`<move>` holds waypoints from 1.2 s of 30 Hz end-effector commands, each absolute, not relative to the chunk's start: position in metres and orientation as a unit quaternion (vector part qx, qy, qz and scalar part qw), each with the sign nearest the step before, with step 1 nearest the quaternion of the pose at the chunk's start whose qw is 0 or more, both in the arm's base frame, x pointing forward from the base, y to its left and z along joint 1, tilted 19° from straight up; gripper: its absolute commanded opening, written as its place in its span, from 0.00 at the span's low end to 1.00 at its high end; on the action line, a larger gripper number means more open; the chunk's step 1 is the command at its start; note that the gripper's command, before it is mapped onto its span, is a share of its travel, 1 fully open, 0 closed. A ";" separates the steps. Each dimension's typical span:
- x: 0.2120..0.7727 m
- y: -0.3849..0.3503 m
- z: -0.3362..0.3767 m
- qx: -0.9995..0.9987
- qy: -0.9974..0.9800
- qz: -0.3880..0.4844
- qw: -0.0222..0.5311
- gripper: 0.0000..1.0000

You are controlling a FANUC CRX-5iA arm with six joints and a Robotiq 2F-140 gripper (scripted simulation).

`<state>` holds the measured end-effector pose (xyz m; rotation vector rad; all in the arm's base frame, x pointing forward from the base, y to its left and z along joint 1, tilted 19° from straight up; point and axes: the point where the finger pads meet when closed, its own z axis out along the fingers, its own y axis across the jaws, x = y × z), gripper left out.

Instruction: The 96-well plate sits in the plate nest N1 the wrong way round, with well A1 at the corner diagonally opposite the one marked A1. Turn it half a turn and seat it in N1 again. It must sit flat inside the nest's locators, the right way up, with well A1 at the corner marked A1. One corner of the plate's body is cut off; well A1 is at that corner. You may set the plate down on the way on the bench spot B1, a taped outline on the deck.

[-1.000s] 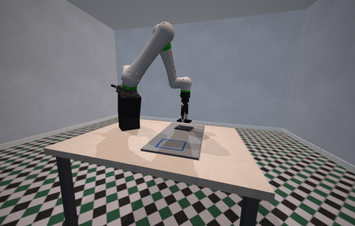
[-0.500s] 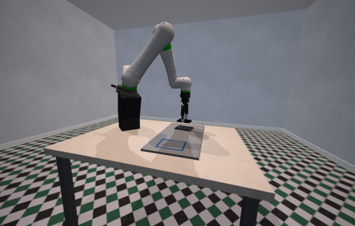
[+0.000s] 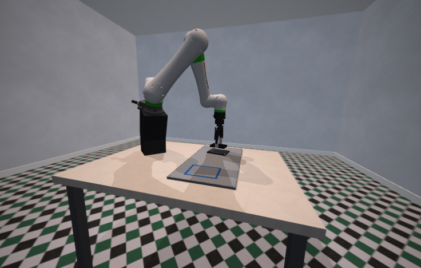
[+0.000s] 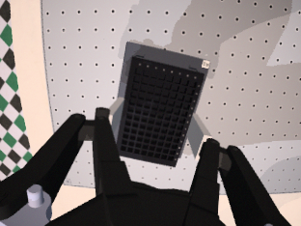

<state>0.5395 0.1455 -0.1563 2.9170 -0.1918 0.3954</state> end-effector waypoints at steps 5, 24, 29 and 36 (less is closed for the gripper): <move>0.543 0.143 -0.167 0.984 -0.065 0.134 0.096 0.00; 0.547 0.140 -0.183 0.984 -0.065 0.134 0.096 0.00; 0.547 0.140 -0.183 0.984 -0.065 0.134 0.096 0.00; 0.547 0.139 -0.184 0.984 -0.065 0.134 0.096 0.00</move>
